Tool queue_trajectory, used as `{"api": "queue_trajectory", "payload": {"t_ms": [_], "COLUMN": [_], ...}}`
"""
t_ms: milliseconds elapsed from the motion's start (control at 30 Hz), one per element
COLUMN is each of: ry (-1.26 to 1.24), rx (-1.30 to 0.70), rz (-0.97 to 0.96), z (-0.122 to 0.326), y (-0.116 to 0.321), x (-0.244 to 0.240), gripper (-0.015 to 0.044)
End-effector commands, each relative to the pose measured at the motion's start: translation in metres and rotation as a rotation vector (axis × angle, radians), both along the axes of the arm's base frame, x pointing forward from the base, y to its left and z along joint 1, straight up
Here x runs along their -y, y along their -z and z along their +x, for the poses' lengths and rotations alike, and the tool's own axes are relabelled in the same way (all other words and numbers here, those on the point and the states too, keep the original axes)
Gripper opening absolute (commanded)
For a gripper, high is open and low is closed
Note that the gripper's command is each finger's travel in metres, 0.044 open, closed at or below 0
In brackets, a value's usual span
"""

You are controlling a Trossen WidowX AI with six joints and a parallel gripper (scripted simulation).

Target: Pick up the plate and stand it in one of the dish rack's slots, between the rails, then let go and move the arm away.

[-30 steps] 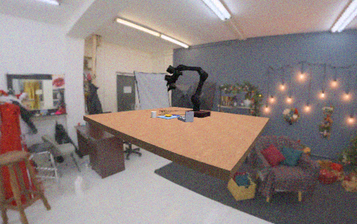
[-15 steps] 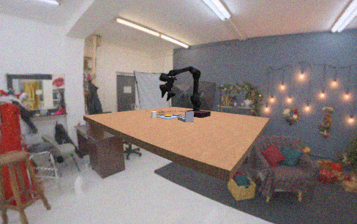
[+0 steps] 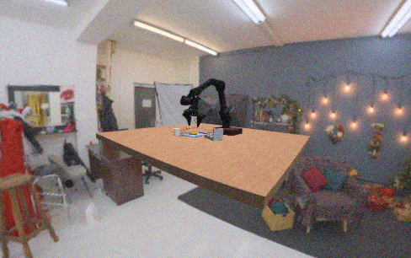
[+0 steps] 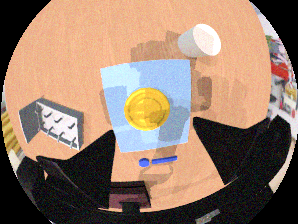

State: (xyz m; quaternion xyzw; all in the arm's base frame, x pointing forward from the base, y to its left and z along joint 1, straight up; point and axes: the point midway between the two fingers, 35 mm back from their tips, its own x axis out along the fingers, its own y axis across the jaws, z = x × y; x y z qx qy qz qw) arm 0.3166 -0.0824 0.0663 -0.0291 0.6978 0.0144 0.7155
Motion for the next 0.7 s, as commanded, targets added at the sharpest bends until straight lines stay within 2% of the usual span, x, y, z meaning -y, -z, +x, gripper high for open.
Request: {"api": "queue_trajectory", "payload": {"t_ms": [0,667], "ry": [-0.008,-0.008], "rx": [0.004,0.004], "rz": [0.016,0.016], "z": [0.000,0.002], "y": [0.002,0.033], "x": [-0.002,-0.002], "gripper": [0.0400,0.0400]}}
